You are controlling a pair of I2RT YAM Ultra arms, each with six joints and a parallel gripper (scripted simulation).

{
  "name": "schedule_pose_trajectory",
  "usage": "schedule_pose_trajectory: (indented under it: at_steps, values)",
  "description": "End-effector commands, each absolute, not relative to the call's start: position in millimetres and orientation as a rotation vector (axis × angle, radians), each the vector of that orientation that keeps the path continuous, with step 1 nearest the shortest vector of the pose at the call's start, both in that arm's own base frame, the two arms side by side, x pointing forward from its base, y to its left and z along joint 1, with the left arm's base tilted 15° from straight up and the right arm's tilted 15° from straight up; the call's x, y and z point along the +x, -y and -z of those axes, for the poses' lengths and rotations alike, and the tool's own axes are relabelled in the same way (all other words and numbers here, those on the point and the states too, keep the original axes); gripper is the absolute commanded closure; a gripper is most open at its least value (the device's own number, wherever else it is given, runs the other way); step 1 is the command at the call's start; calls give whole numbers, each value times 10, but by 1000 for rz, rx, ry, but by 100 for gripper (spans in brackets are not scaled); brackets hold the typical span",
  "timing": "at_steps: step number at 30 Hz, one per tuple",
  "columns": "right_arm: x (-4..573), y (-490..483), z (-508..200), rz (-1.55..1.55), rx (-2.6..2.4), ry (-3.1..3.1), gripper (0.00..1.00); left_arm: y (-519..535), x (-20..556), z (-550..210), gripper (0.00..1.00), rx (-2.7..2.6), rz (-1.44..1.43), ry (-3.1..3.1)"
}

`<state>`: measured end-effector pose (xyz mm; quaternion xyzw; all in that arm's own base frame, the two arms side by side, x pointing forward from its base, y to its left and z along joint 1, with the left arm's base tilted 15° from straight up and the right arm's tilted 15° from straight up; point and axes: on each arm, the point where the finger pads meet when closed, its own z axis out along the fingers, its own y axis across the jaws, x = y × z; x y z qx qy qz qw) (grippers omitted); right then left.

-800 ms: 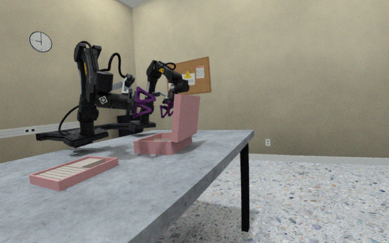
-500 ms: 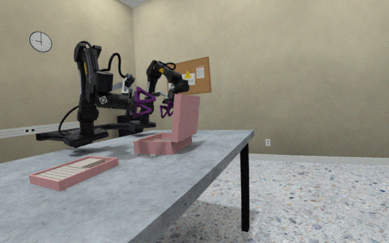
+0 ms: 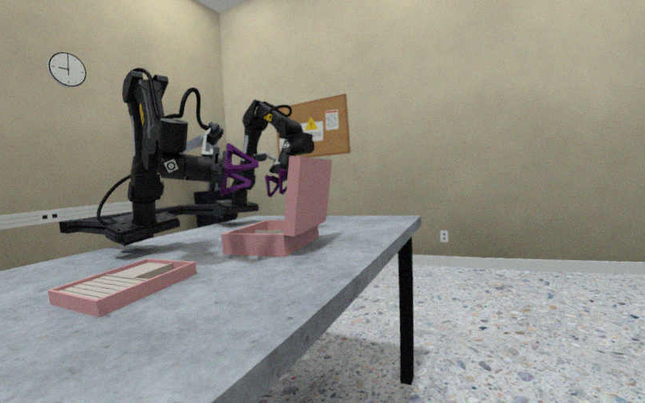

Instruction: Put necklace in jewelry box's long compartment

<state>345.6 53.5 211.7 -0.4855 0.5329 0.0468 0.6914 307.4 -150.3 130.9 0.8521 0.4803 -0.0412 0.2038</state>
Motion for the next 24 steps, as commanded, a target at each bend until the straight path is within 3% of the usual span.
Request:
schedule_pose_trajectory:
  at_steps: [1,24]
  values:
    - [3403,-620,-2170,-141,-1113,-1198,0,1523,3102,-1459,0,2279,83,-1349]
    - [2726,-1423,-2306,-412,-1333,-1402,0,318,2881,-991,0,1575,-15,-1972]
